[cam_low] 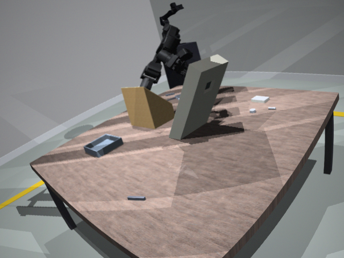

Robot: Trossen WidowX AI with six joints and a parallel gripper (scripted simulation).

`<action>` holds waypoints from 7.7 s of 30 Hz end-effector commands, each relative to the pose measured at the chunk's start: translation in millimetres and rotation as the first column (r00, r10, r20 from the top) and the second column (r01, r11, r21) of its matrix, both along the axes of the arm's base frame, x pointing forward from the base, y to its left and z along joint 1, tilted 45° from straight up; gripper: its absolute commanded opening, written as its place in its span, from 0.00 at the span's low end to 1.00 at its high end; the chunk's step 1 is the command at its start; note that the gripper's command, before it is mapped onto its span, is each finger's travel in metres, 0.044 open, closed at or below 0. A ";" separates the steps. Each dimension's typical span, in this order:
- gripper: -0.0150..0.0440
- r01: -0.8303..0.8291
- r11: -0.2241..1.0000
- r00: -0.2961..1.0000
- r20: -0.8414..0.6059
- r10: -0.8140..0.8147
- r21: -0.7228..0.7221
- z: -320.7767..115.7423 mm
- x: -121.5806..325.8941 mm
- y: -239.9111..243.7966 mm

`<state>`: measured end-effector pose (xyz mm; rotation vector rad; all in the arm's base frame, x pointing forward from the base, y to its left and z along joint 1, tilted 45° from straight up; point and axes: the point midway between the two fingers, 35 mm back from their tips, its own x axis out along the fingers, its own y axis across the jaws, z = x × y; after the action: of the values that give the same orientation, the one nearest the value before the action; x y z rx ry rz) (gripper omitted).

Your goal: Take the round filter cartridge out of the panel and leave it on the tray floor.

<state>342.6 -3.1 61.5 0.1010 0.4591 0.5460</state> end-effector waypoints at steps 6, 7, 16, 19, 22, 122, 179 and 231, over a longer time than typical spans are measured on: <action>0.43 0.006 1.000 1.000 0.001 -0.006 -0.001 1.3 3.2 -1.8; 0.43 0.006 1.000 1.000 0.001 -0.006 -0.001 1.4 3.3 -1.9; 0.43 0.006 1.000 1.000 0.001 -0.006 -0.001 1.1 3.1 -1.7; 0.43 0.006 1.000 1.000 0.001 -0.006 -0.001 0.9 2.9 -1.6; 0.43 0.006 1.000 1.000 0.001 -0.006 -0.001 0.7 2.7 -1.5; 0.43 0.006 1.000 1.000 0.002 -0.006 0.000 -4.6 13.1 6.2; 0.25 0.476 0.706 0.829 -0.535 -0.162 0.524 -7.3 18.6 9.9; 0.25 0.859 0.130 0.490 -0.868 0.078 0.496 22.8 -40.6 -31.2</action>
<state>307.4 -33.2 81.6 1.7832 0.8221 -0.0235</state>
